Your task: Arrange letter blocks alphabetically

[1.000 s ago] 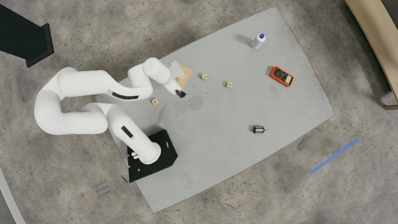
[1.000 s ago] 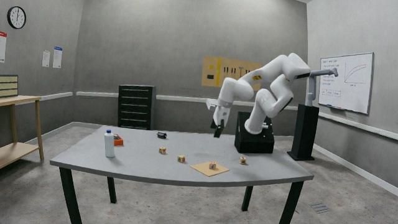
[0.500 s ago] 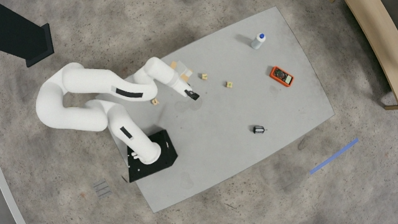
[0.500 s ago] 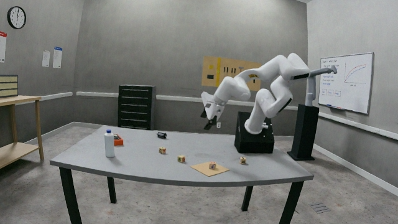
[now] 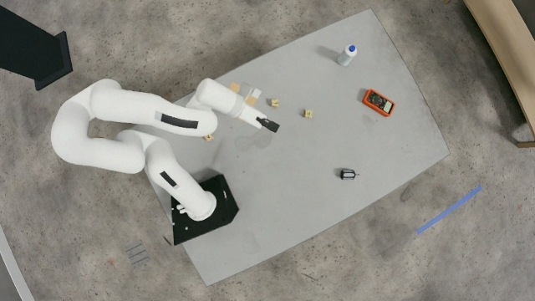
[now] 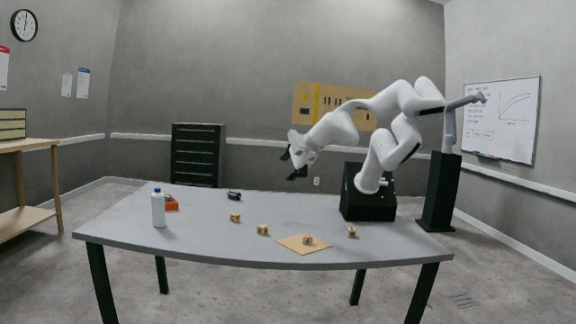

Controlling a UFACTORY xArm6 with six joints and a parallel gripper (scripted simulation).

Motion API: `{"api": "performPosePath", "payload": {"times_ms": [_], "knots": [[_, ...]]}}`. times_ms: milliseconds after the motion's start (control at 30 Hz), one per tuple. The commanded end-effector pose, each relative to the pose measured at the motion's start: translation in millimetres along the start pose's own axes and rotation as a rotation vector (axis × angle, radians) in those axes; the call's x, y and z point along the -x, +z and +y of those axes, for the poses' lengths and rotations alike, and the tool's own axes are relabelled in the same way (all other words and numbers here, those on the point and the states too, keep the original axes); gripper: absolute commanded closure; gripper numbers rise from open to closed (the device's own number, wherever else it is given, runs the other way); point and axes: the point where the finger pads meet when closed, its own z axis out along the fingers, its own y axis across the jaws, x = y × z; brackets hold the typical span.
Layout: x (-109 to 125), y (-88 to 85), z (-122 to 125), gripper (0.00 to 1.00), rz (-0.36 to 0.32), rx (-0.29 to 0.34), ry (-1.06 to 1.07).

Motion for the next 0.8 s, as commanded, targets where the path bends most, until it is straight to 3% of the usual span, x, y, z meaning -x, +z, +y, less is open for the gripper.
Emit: {"api": "performPosePath", "payload": {"times_ms": [0, 433, 767], "knots": [[-8, 2.9, 9, 0.00, 0.042, 0.050, -0.066], [-20, 9.0, 9, 0.00, 0.137, 0.087, -0.286], [-16, 13.8, -9, 0.00, 0.197, 0.048, -0.466]]}}
